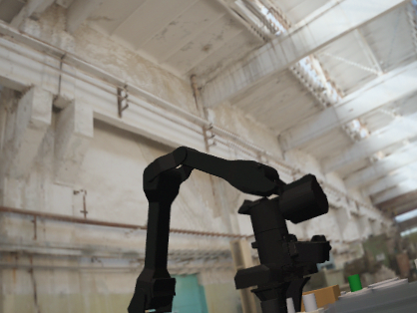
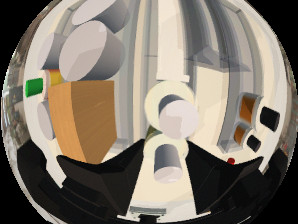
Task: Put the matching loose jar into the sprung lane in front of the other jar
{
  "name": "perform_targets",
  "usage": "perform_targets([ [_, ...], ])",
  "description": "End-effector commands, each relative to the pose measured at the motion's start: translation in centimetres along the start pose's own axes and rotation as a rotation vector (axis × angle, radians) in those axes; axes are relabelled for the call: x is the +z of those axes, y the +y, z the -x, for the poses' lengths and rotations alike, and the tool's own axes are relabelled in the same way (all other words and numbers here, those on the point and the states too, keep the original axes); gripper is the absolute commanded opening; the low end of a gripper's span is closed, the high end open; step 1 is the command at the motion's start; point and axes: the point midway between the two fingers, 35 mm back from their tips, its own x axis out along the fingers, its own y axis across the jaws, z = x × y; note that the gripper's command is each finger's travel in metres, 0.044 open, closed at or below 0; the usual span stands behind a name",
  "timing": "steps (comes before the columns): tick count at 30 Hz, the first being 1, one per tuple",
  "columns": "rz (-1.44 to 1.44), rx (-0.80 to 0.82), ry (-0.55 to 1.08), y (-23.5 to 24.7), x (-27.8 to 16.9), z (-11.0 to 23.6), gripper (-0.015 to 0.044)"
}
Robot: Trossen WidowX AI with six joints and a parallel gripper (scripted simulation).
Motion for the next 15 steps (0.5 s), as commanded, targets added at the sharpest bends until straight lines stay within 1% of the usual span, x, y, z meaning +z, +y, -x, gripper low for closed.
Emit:
perform_targets([
  [1,0.002,0.0,0.0,0.0,-0.04,0.02,0.0],
  [3,0.002,0.0,0.0,0.0,-0.04,0.02,0.0],
  [14,0.002,0.0,0.0,0.0,0.0,0.0,0.0288],
  [15,0.002,0.0,0.0,0.0,0.0,0.0,0.0288],
])
